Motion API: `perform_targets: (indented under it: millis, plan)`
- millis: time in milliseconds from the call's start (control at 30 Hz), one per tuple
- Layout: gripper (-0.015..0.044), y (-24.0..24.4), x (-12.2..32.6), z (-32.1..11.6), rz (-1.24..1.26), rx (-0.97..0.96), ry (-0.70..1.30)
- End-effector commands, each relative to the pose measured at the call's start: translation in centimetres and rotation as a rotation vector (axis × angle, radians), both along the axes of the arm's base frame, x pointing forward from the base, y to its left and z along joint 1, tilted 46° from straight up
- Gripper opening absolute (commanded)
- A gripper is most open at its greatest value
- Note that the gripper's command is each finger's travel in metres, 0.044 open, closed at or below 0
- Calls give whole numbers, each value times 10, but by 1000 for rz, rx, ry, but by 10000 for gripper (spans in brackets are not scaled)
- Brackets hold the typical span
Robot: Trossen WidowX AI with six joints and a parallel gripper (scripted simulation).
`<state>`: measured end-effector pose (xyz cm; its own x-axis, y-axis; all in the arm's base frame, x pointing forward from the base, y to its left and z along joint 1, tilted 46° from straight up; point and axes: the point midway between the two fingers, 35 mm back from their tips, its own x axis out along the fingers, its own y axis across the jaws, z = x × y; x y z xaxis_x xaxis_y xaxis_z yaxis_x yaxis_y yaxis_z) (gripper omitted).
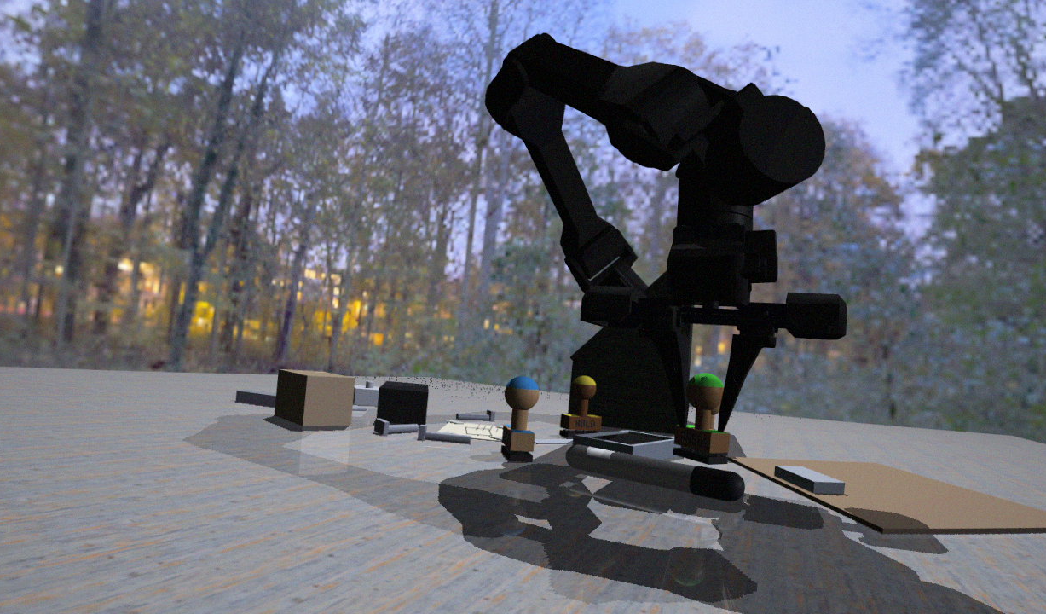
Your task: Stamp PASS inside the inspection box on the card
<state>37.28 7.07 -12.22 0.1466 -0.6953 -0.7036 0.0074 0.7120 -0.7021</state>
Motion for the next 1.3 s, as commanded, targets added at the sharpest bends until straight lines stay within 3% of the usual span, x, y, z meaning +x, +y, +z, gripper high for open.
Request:
perform_targets:
  millis: [0,1267]
  plan:
    - [0,2,0,2,-4,4,-2]
    - [0,15,-2,14,-3,5,-2]
